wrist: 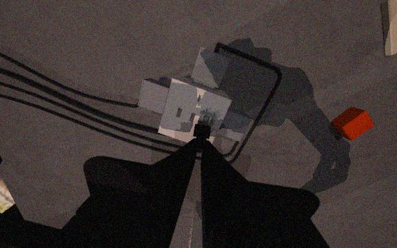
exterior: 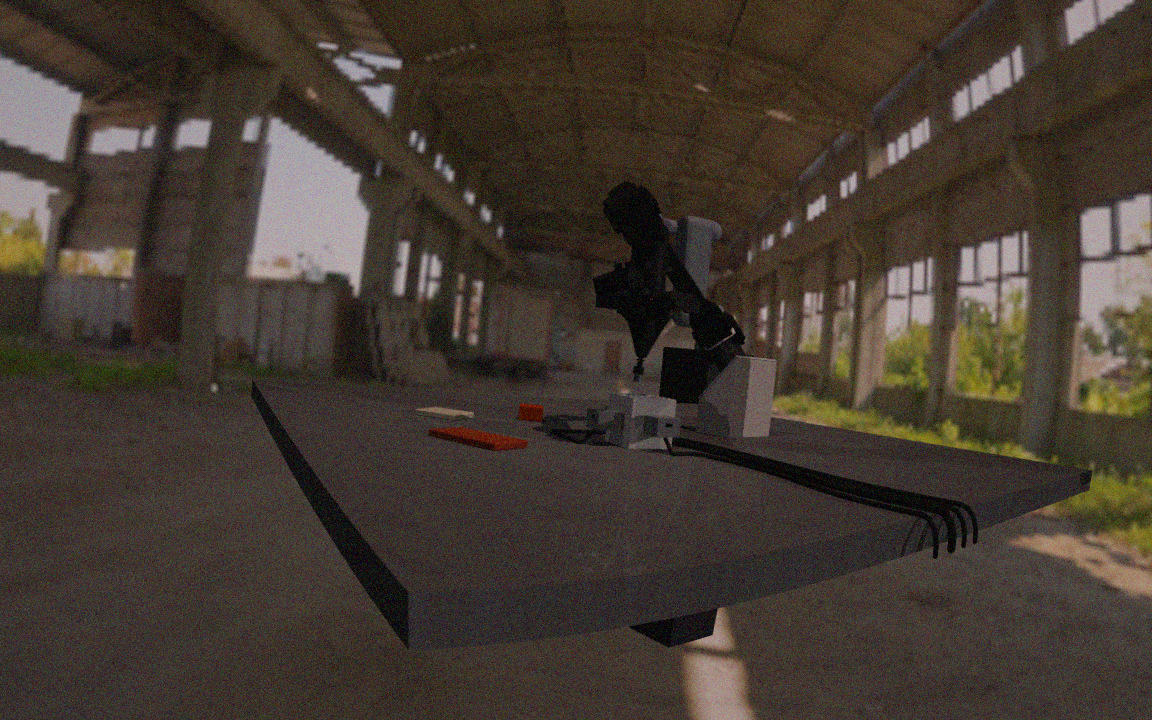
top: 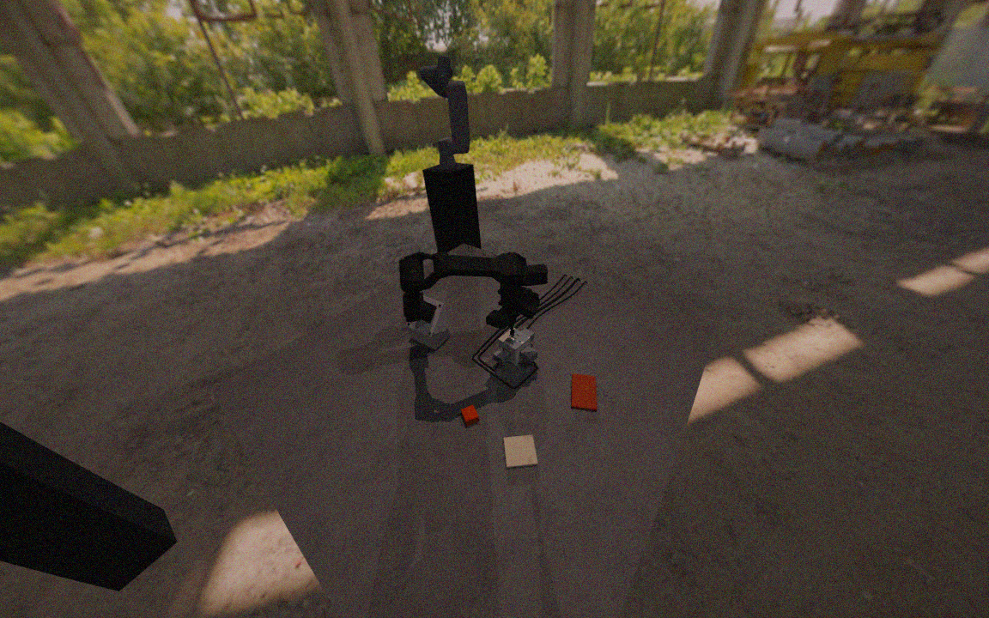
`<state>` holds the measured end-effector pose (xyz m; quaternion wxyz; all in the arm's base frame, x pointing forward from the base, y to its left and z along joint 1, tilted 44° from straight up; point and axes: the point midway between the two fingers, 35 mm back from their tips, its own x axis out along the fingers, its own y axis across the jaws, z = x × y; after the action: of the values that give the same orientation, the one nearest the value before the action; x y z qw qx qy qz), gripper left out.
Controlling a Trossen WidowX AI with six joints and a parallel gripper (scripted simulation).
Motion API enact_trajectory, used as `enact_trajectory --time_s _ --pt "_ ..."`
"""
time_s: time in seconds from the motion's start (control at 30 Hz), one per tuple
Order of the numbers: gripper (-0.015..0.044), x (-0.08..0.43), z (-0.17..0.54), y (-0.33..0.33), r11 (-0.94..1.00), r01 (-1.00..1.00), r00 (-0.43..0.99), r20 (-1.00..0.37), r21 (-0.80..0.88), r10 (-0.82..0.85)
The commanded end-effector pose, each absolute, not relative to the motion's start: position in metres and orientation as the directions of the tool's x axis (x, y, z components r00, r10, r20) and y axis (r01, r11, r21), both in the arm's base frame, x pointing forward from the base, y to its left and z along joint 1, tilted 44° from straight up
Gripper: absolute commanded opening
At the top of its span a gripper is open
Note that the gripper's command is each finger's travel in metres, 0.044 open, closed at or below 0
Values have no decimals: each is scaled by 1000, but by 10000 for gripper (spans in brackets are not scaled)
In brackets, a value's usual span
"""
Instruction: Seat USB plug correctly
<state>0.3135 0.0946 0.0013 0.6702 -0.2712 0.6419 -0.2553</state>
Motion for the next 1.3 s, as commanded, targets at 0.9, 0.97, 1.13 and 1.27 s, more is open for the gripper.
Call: enact_trajectory --time_s 0.9,0.97,1.13,1.27 --pt "0 314 1 95 472 -728 46 -723 -497 -690" --pt "0 314 1 95 443 -763 46 -723 -471 -690" --pt "0 314 1 95 364 -841 46 -723 -401 -690" --pt "0 314 1 95 297 -892 46 -723 -340 -690"
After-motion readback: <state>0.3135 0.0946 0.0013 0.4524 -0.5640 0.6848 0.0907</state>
